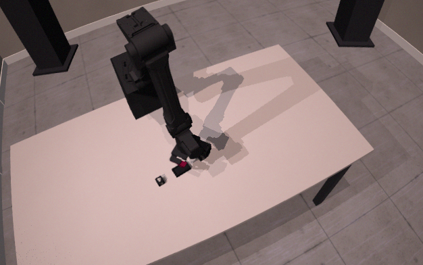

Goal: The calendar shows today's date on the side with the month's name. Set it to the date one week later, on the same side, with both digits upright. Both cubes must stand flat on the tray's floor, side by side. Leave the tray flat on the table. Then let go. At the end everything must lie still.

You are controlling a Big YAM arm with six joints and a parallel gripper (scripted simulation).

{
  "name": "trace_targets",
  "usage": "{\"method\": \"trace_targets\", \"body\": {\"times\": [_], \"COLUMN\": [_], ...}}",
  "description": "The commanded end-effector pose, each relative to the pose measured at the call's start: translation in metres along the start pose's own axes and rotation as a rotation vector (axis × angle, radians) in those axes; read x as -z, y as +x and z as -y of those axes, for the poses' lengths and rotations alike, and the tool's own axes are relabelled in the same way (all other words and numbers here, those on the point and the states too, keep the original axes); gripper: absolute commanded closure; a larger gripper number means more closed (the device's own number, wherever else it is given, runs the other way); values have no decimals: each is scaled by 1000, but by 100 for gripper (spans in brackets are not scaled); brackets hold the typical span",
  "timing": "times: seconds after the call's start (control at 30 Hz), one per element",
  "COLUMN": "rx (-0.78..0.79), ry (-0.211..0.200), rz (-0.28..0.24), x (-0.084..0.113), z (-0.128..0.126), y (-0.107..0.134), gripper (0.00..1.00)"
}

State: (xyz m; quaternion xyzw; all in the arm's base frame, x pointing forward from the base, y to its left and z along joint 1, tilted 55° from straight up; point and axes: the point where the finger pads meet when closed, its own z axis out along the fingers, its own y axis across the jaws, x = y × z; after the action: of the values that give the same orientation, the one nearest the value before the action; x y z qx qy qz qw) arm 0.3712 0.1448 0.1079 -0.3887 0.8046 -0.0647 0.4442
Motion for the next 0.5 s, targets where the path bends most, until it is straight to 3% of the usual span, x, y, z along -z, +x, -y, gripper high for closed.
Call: {"method": "trace_targets", "body": {"times": [0.0,0.37,0.47], "rx": [-190,-541,-556], "ry": [3,7,8], "rz": [-22,-19,-18], "x": [-3,-4,-3], "z": [11,32,33], "y": [9,19,20], "gripper": [0,0,0]}}
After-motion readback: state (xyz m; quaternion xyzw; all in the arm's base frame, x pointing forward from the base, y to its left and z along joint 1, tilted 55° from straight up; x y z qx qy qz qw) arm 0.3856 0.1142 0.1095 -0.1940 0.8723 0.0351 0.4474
